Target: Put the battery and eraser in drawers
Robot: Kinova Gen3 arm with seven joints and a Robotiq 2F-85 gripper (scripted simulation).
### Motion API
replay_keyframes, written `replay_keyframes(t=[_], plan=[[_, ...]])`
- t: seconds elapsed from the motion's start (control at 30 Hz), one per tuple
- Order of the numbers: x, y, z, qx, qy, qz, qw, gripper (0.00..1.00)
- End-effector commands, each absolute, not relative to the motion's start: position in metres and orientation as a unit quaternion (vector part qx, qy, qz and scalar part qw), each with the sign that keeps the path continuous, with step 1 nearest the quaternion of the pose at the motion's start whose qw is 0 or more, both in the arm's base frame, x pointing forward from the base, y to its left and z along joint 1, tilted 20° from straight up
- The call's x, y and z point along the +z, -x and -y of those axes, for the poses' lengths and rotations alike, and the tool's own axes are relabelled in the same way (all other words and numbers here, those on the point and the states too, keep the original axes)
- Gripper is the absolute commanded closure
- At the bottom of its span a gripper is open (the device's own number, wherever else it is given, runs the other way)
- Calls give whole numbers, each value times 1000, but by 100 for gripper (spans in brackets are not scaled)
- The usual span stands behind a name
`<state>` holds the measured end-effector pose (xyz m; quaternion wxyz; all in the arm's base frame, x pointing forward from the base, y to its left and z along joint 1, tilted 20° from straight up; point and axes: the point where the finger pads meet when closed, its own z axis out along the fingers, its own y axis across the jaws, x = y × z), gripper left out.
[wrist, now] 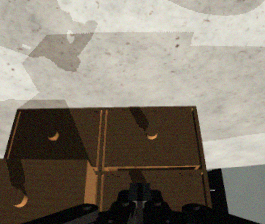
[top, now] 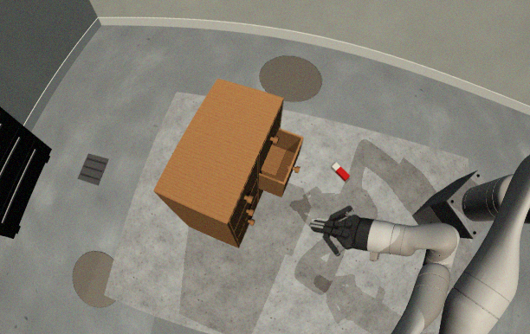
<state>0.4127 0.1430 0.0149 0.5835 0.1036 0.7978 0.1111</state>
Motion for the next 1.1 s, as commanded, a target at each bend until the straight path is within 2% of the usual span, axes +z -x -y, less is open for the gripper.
replay_keyframes(t=[0.0,1.07], plan=[[12,-413,-135,105,-103,-799,584,100],[-1,-423,-96,105,-103,-799,584,100]])
